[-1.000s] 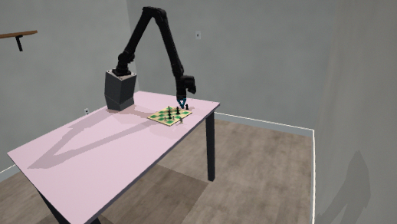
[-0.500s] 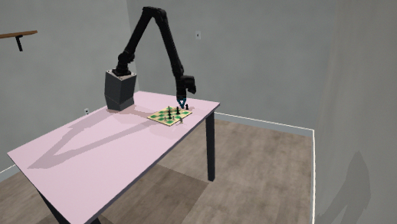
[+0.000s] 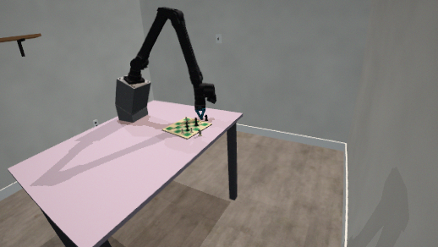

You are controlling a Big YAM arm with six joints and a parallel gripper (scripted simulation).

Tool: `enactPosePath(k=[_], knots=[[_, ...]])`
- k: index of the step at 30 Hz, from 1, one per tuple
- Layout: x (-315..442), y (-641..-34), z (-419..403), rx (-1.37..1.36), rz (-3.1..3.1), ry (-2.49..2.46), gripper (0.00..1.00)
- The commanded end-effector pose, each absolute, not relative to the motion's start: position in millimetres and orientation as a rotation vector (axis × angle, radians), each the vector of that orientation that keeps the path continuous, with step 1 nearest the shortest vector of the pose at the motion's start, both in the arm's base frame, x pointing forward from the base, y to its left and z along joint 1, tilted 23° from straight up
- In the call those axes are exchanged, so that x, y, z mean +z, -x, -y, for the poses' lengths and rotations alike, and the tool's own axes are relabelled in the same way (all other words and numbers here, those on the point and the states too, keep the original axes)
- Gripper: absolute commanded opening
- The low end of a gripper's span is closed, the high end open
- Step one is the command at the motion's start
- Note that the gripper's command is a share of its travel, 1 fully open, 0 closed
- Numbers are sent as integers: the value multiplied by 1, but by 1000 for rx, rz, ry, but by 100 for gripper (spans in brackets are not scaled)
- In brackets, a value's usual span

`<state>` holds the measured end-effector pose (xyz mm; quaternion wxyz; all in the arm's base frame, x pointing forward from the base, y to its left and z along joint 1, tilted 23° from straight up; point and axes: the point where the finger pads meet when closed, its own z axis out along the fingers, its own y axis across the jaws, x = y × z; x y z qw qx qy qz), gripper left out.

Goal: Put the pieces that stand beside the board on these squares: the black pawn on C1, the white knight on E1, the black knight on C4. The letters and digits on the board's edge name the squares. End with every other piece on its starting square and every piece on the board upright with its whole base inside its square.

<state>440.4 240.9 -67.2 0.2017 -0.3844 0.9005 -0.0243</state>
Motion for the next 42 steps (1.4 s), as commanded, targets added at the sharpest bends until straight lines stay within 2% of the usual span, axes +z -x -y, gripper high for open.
enactPosePath(k=[1,37,42], knots=[[-69,-452,-242,-65,-2498,1064,0],[-69,-448,-241,-66,-2504,1067,0],[-39,-432,-244,-58,-2499,1068,0]])
